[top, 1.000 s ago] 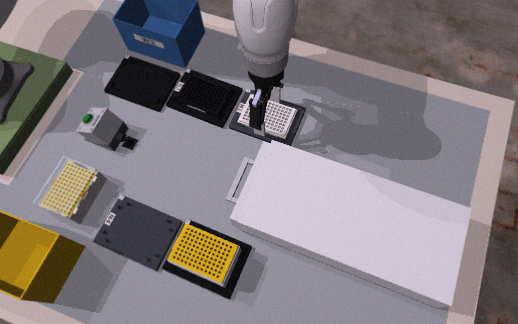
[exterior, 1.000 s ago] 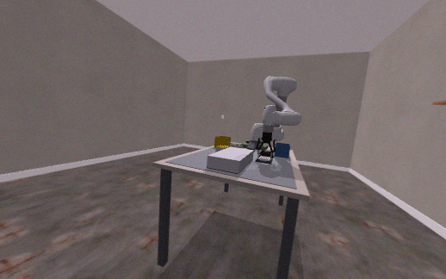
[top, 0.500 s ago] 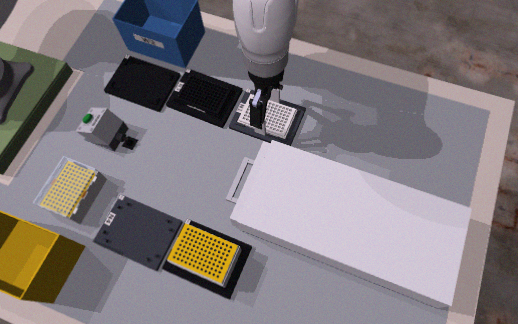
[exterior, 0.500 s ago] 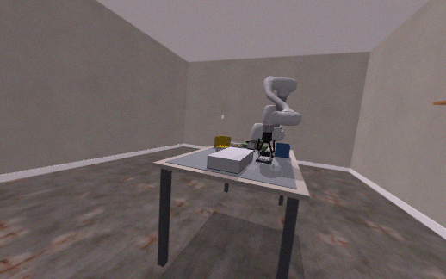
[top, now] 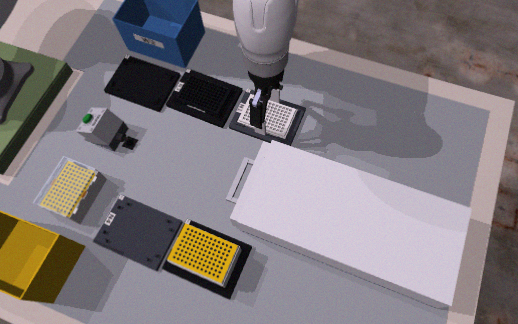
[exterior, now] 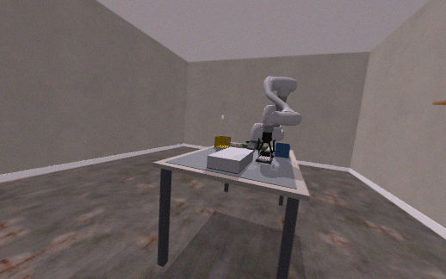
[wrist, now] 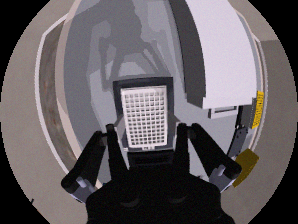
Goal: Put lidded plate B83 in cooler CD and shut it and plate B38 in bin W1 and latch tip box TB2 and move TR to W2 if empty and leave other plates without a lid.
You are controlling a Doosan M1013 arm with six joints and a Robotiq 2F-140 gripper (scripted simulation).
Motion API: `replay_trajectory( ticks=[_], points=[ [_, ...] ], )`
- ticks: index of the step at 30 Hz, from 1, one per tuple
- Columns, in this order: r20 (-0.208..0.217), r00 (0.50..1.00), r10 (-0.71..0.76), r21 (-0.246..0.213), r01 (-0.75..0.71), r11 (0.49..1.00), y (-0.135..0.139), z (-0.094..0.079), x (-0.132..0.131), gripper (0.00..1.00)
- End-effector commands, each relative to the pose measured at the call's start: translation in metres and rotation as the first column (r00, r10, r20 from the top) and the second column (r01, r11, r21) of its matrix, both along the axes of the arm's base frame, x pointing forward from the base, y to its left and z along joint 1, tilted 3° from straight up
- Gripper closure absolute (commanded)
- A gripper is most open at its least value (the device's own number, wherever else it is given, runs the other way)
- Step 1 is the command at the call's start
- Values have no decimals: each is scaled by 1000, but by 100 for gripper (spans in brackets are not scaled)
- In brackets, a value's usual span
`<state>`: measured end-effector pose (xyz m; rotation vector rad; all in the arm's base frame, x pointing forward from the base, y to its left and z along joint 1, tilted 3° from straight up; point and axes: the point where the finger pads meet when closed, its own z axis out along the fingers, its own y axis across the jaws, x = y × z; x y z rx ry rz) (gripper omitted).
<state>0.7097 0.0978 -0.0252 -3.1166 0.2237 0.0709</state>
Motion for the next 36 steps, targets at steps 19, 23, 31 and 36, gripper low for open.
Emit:
replay_trajectory(
  ticks=[19,23,31,36],
  points=[
    [0,1000,0,0,0,1000,0,0,0,100],
    [0,1000,0,0,0,1000,0,2,0,100],
    [0,1000,0,0,0,1000,0,4,0,100],
    [0,1000,0,0,0,1000,0,5,0,100]
  ],
)
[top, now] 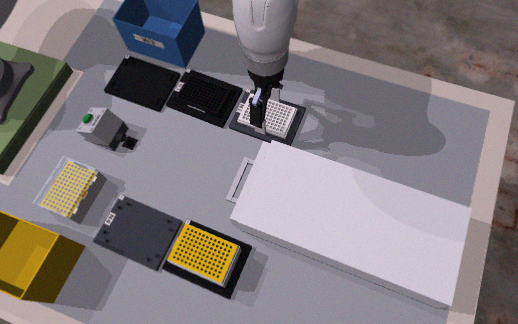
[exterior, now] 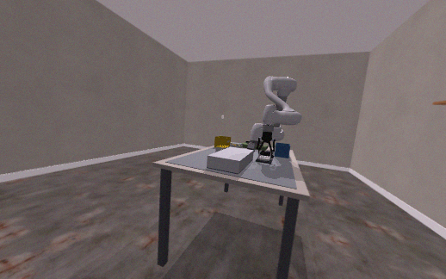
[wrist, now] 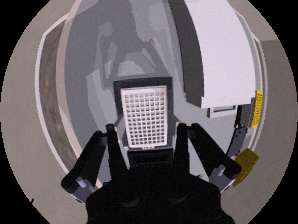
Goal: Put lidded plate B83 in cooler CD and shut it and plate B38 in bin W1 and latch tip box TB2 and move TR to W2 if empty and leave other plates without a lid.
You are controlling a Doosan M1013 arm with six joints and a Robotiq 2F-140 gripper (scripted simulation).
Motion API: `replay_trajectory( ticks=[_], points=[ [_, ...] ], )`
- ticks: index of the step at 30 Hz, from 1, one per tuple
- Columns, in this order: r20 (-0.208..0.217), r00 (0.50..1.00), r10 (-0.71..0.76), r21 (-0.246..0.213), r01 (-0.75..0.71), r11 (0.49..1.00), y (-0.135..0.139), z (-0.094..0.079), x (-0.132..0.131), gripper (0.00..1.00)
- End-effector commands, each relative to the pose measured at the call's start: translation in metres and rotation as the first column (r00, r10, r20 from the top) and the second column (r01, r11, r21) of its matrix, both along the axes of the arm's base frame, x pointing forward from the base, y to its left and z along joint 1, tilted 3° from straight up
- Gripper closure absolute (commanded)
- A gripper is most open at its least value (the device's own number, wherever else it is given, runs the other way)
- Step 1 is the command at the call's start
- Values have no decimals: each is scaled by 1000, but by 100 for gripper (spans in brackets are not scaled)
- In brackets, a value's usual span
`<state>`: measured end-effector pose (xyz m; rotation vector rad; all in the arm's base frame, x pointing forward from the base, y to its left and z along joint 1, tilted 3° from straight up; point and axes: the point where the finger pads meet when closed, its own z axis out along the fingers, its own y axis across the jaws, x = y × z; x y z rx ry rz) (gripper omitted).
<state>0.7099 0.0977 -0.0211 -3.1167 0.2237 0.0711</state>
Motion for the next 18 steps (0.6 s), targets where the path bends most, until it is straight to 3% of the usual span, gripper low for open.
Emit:
replay_trajectory(
  ticks=[1,18],
  points=[
    [0,1000,0,0,0,1000,0,1,0,100],
    [0,1000,0,0,0,1000,0,8,0,100]
  ],
)
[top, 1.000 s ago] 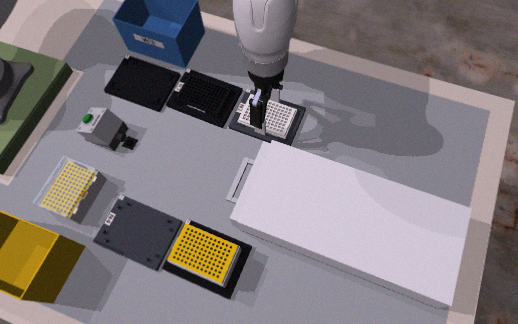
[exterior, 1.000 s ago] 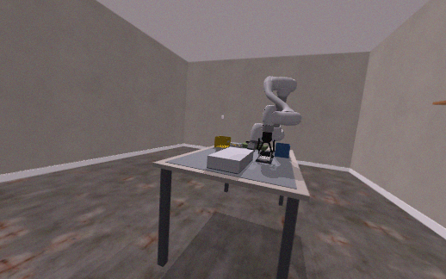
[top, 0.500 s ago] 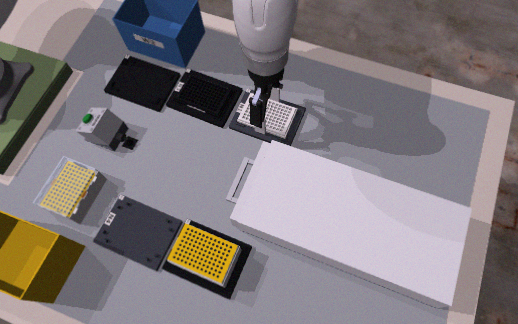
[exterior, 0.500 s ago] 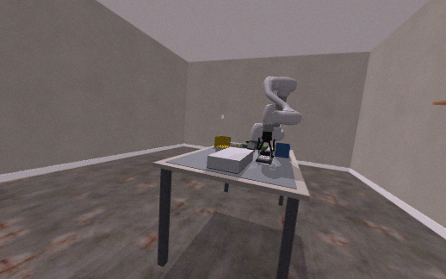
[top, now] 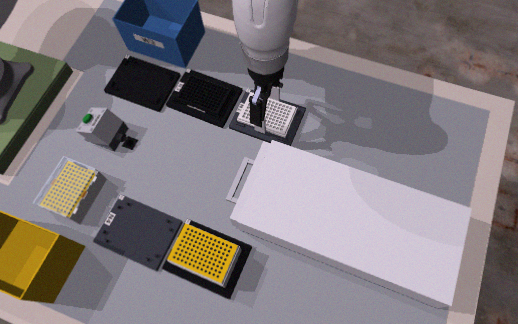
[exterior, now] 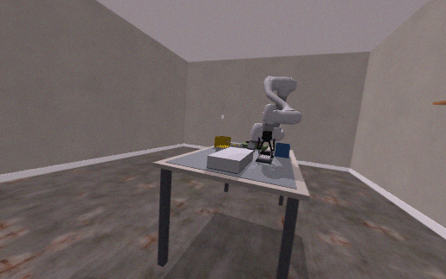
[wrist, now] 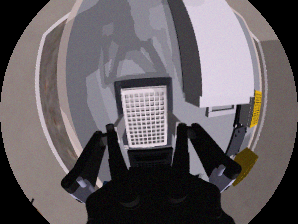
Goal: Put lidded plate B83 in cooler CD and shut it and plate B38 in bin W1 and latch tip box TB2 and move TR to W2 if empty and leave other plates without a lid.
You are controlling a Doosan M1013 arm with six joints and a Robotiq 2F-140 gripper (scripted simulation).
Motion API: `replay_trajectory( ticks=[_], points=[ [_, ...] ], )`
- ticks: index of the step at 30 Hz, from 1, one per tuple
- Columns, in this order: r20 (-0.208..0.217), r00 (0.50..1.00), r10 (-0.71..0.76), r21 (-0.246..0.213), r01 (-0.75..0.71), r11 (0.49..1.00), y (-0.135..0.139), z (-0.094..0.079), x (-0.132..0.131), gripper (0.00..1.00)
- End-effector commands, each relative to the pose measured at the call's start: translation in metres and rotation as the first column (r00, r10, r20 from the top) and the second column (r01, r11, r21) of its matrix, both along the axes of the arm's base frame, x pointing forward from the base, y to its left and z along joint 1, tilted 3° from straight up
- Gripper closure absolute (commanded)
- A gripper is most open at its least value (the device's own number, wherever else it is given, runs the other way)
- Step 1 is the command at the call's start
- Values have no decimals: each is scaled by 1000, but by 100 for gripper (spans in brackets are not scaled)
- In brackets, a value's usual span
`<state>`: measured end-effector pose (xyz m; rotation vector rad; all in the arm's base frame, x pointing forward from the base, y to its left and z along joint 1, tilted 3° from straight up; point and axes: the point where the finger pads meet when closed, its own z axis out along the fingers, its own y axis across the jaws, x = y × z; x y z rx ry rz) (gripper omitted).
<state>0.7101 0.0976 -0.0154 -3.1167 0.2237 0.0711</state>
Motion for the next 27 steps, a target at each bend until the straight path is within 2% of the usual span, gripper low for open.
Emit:
replay_trajectory(
  ticks=[1,27],
  points=[
    [0,1000,0,0,0,1000,0,4,0,100],
    [0,1000,0,0,0,1000,-1,33,1,100]
  ],
)
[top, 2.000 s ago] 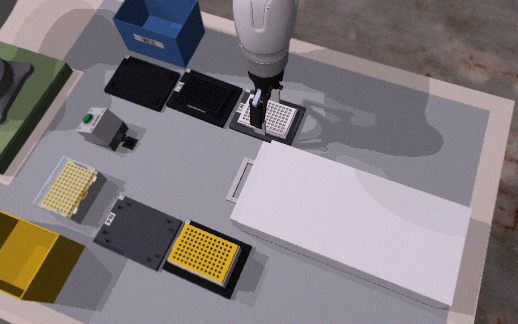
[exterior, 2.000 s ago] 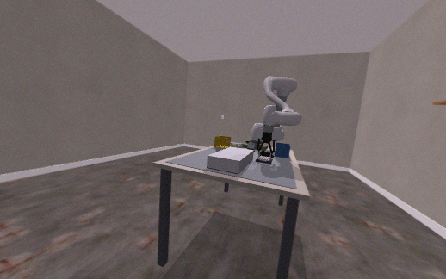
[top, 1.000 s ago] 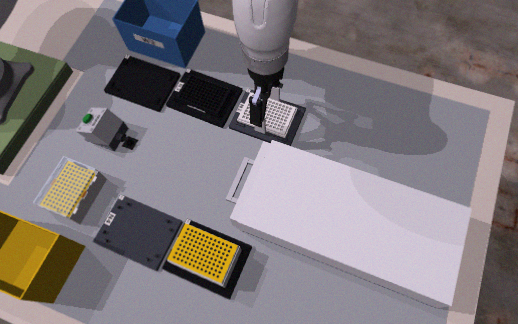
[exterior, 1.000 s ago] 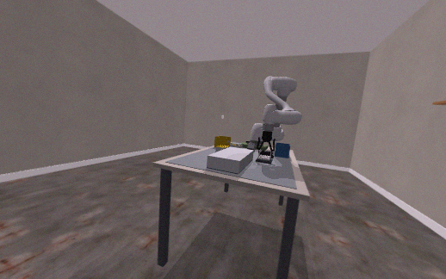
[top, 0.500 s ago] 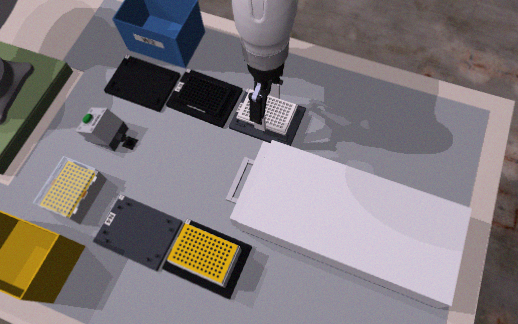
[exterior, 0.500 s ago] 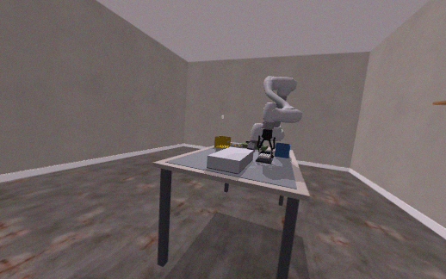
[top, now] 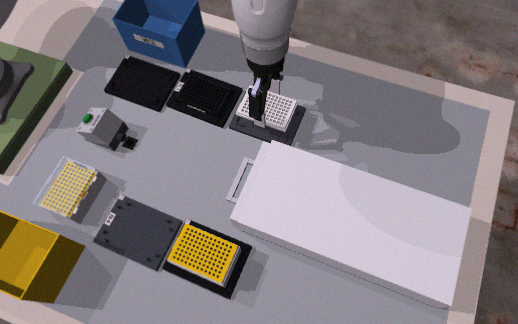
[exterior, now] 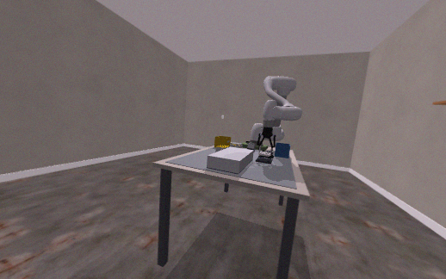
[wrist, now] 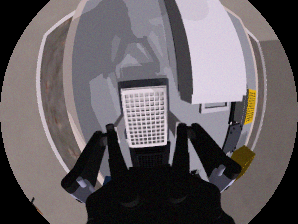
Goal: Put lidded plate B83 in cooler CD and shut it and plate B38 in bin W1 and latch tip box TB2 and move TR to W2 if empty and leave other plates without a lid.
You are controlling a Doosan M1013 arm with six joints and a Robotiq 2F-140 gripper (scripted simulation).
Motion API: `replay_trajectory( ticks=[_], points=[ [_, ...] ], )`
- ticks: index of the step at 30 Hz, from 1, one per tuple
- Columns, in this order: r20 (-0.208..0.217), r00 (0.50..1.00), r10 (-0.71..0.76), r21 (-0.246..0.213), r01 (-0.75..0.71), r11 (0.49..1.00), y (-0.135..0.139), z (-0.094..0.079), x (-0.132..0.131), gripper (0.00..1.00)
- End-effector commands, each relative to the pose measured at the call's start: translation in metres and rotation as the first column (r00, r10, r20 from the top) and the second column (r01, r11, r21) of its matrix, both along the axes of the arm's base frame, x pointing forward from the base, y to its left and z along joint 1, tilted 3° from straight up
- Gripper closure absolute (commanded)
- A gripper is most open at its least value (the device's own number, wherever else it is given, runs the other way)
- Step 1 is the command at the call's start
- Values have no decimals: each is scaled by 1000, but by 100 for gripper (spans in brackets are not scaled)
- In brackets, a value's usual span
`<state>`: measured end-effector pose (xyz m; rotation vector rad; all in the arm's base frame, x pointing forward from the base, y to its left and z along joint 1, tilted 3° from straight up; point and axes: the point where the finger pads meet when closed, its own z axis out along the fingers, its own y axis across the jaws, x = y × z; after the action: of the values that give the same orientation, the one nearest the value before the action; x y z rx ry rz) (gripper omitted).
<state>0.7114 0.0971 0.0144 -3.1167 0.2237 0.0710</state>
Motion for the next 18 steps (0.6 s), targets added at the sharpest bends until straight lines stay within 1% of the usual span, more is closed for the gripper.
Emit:
replay_trajectory(
  ticks=[1,18],
  points=[
    [0,1000,0,0,0,1000,0,5,0,100],
    [0,1000,0,0,0,1000,0,25,1,100]
  ],
)
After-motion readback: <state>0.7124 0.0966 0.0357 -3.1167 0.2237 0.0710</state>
